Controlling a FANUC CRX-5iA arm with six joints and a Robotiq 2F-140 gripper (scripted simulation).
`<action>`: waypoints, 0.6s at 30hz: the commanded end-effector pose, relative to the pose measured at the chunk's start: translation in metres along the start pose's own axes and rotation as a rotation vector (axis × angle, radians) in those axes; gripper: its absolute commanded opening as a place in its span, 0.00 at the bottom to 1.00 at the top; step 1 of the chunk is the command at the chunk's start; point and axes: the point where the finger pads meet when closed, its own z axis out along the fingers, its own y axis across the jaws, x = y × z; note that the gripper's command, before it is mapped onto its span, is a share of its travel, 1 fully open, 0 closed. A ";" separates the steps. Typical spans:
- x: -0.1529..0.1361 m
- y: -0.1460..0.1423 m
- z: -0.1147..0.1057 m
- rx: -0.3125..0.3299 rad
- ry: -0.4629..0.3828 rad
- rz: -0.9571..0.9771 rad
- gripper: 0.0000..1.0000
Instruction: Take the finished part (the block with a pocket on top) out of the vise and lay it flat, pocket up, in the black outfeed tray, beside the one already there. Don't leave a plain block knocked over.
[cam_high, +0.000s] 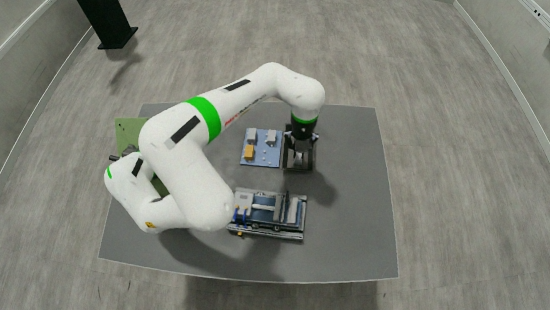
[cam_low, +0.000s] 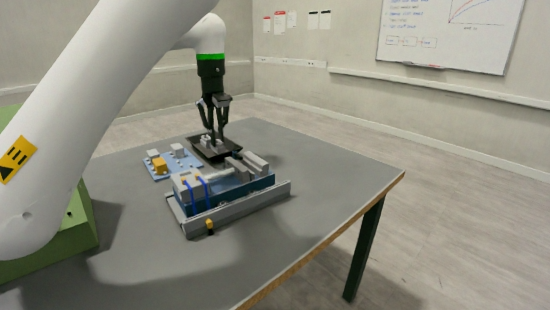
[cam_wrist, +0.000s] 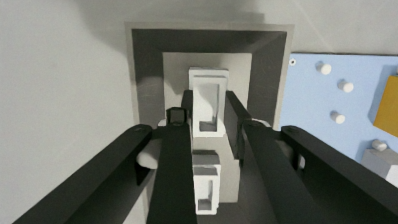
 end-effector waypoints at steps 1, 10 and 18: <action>0.000 -0.001 -0.001 0.002 -0.001 0.000 0.10; 0.000 -0.001 -0.001 0.002 -0.001 0.000 0.10; 0.000 -0.001 0.000 0.002 -0.001 0.000 0.10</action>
